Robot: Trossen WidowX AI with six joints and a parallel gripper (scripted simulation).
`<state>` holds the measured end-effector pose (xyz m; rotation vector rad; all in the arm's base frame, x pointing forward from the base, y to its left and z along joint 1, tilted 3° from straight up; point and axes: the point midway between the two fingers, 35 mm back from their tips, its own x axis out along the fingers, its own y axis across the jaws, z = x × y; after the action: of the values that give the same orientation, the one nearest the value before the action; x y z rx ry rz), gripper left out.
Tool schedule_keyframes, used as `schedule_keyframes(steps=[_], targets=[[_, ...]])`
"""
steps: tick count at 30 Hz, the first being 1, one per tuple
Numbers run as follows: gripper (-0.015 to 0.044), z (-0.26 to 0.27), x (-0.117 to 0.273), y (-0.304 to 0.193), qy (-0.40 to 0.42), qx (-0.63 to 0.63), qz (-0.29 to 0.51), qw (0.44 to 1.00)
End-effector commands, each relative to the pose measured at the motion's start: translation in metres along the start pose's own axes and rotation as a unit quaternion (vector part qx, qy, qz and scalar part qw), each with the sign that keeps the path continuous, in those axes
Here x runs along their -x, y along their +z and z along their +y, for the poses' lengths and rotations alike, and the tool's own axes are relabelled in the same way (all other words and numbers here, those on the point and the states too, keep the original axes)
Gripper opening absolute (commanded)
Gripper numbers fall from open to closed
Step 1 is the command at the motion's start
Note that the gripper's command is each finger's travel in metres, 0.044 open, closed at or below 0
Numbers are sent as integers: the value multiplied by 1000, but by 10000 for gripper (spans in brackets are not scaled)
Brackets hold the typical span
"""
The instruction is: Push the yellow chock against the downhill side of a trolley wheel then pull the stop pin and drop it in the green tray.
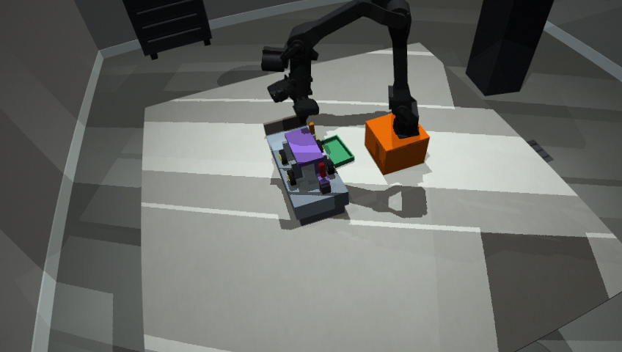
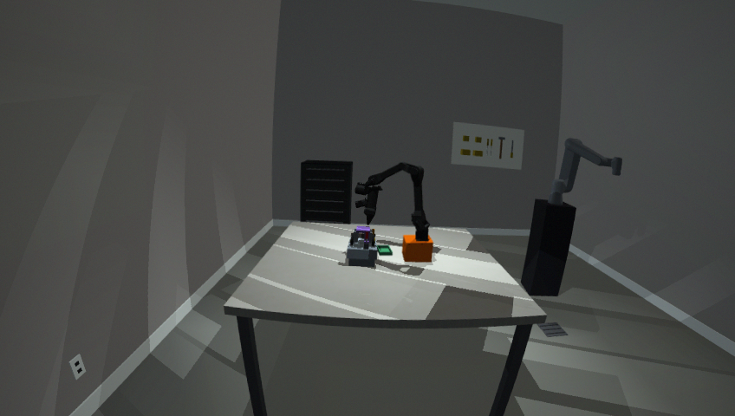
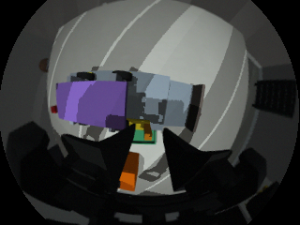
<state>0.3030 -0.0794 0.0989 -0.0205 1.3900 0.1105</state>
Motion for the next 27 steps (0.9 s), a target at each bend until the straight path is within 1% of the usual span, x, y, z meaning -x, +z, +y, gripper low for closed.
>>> schedule_keyframes(steps=[1,7,14,20,27], targets=[[190,14,8,14,5,-40,-24,999],[190,43,10,20,28,-150,-14,988],[190,76,13,23,49,-275,6,960],[190,105,16,22,62,-379,30,923],[190,138,20,19,67,-493,62,865]])
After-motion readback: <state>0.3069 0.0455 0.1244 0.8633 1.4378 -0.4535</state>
